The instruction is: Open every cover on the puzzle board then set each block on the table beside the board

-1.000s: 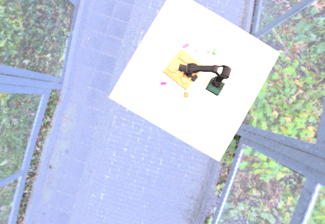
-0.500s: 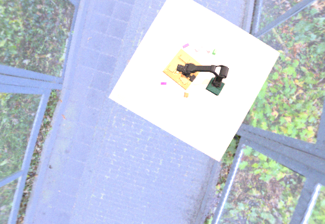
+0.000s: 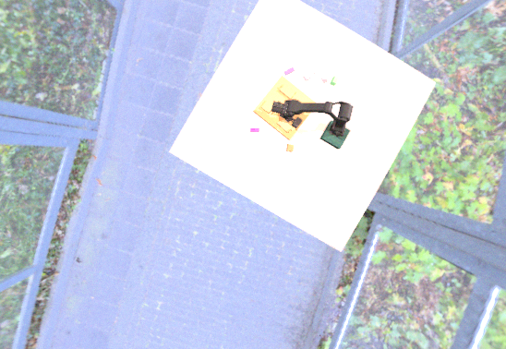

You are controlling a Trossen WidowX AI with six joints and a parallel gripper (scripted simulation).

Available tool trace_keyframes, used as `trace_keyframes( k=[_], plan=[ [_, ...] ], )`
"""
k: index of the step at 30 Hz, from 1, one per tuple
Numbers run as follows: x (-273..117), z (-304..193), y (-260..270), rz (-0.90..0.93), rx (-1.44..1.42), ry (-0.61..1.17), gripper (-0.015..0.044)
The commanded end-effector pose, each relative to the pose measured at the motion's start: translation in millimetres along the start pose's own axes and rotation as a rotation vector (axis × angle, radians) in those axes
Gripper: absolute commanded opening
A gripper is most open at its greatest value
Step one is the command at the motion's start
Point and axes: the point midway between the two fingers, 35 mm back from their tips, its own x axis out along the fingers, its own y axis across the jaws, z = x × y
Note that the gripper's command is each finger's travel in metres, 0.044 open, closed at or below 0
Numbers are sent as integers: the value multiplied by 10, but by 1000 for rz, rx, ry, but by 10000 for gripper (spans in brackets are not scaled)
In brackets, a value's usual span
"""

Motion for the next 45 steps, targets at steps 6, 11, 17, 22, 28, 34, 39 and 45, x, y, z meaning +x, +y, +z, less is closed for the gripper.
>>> trace_keyframes(
  k=[6, 11, 17, 22, 28, 34, 39, 45],
  plan=[
    [-57, -32, 25, -5, 1, -7, 0],
    [-120, -37, 31, -5, 1, -7, 0],
    [-197, -43, 35, -5, 1, -6, 0],
    [-261, -47, 37, -5, 1, -6, 0],
    [-339, -50, 38, -4, 1, -6, 0],
    [-417, -53, 36, -4, 1, -6, 0],
    [-482, -55, 34, -5, 1, -6, 0],
    [-423, 61, 92, -21, -117, -9, 0]
  ],
)
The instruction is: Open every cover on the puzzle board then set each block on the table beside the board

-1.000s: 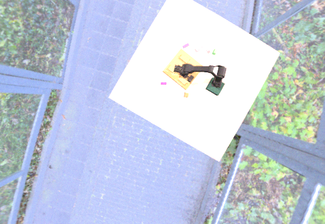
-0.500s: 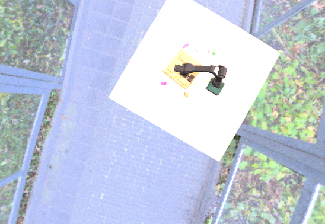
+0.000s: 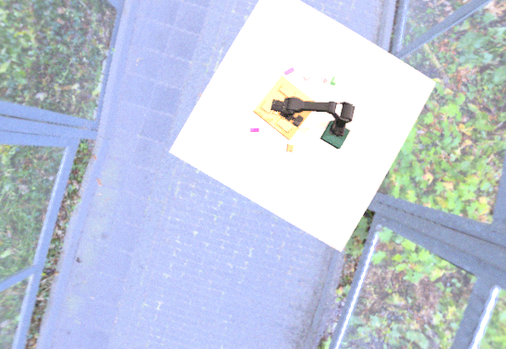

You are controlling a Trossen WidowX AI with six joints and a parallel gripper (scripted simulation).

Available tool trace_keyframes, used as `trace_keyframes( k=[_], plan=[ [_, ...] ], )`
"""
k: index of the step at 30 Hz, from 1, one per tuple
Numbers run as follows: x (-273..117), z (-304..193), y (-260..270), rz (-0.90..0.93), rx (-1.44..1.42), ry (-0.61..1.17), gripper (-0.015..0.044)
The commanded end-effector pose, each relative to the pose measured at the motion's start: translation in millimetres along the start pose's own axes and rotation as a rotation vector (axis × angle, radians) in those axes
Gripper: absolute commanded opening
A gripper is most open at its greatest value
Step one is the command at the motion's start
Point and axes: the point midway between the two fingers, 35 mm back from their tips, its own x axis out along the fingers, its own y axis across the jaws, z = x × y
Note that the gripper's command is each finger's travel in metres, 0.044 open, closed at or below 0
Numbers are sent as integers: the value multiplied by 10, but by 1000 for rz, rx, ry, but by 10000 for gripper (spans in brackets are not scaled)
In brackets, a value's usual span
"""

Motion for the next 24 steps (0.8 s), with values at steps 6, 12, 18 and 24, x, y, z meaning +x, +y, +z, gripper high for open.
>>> trace_keyframes(
  k=[6, 12, 18, 24],
  plan=[
    [-26, 391, 210, 2, -349, -2, 0],
    [-55, 705, 336, 6, -626, -6, 0],
    [-85, 1036, 430, 7, -903, -11, 0],
    [-117, 1379, 490, 7, -1180, -18, 0]
  ],
)
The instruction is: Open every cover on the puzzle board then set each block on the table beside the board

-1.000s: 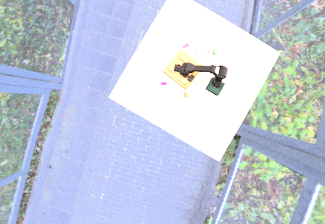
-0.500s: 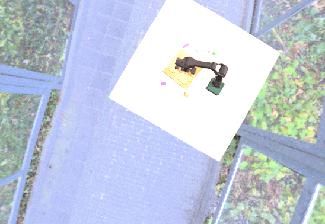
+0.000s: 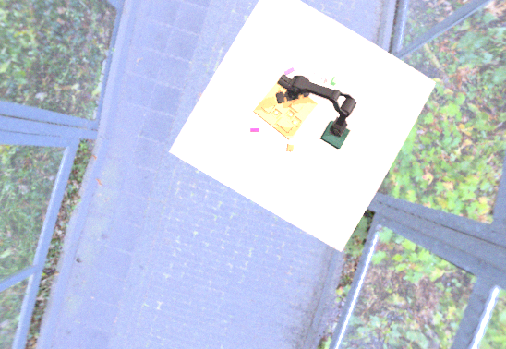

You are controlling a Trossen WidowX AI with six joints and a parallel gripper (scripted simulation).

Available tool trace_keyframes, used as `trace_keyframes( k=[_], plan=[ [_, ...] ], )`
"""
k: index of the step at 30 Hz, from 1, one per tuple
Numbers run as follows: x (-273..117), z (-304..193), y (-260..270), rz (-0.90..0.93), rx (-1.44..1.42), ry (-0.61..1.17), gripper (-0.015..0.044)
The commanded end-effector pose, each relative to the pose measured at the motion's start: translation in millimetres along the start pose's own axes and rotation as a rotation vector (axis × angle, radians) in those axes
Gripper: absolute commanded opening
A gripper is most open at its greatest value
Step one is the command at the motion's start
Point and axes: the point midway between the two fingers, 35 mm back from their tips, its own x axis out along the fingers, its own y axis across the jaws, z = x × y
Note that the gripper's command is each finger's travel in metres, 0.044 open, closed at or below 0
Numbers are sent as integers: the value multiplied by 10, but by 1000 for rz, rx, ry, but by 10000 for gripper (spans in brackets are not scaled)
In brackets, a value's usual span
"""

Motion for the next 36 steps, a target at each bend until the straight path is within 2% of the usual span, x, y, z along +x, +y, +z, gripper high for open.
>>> trace_keyframes(
  k=[1, 9, 36],
  plan=[
    [7, 332, -272, -2, -339, 8, 0],
    [-22, 585, -551, -4, -633, 3, 0],
    [-23, 590, -557, -5, -639, 3, 0]
  ],
)
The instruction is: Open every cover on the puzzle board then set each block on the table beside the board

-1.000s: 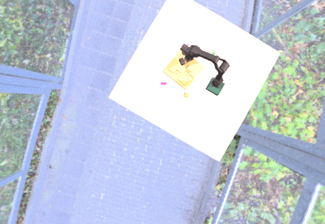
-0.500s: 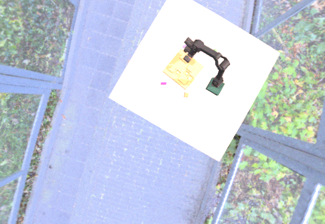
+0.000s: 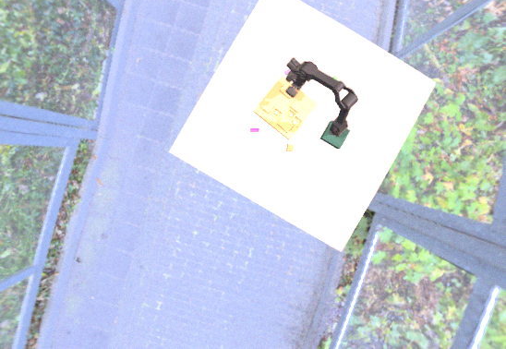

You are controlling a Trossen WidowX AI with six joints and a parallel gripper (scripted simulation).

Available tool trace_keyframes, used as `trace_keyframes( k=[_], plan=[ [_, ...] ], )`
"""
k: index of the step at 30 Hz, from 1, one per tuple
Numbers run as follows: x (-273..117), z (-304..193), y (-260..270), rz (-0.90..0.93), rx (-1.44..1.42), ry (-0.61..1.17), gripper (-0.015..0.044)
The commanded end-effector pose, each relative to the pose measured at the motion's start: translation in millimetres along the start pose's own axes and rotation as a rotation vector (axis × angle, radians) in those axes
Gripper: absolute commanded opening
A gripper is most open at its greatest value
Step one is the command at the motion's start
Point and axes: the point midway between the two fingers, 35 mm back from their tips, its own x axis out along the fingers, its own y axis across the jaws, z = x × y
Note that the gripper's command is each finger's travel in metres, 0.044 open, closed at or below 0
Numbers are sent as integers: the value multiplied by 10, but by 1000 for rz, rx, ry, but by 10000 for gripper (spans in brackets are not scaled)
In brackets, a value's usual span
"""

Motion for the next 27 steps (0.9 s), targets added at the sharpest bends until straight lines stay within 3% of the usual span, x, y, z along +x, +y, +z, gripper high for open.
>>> trace_keyframes(
  k=[1, 27],
  plan=[
    [13, -1, 7, 6, -4, 5, 0],
    [127, 7, 9, 6, -4, 5, 0]
  ],
)
